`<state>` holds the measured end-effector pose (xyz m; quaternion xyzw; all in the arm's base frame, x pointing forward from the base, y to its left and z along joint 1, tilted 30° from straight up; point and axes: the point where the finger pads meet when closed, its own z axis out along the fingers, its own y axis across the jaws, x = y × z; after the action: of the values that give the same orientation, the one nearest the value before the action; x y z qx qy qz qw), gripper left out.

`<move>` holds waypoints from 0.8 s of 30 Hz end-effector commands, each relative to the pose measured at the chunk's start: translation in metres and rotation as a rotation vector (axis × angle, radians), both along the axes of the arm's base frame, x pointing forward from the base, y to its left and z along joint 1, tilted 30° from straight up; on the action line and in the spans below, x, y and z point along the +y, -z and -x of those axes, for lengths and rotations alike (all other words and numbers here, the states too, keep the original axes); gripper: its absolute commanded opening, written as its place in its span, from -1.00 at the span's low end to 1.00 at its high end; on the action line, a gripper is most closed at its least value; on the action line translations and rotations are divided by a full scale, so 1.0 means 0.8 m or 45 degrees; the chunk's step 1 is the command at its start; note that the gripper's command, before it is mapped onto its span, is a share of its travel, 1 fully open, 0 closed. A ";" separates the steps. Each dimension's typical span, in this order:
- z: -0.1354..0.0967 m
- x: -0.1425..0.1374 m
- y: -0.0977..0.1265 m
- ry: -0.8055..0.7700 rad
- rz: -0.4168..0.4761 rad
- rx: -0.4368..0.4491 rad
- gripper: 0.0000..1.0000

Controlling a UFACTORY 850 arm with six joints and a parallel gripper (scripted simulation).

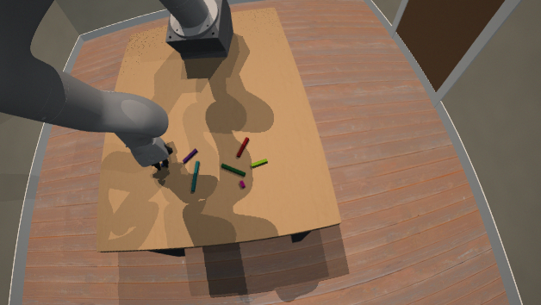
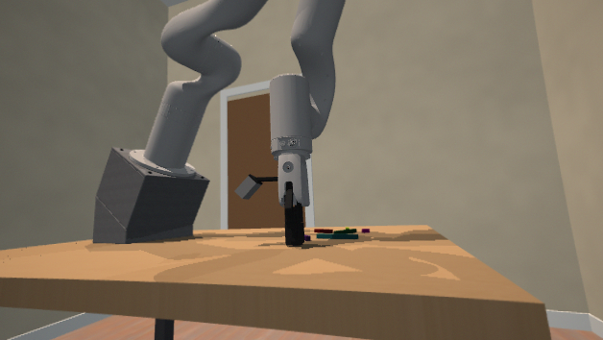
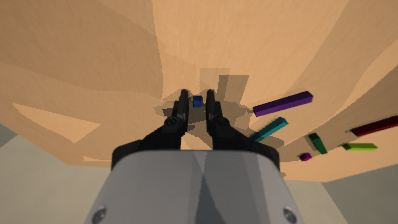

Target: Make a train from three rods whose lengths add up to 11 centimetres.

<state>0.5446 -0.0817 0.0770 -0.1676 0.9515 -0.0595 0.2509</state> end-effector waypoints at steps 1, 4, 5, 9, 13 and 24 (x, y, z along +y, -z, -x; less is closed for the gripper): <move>0.000 0.000 -0.001 0.000 0.000 -0.001 -0.51; 0.000 0.000 -0.001 0.000 0.000 -0.001 -0.51; 0.000 0.000 -0.001 0.000 0.000 -0.001 -0.51; 0.000 0.000 -0.001 0.000 0.000 -0.001 -0.51; 0.003 0.000 -0.006 0.000 0.000 -0.001 -0.51; 0.032 0.002 -0.056 0.000 0.000 -0.001 -0.51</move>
<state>0.5296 -0.0809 0.1030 -0.1676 0.9515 -0.0598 0.2508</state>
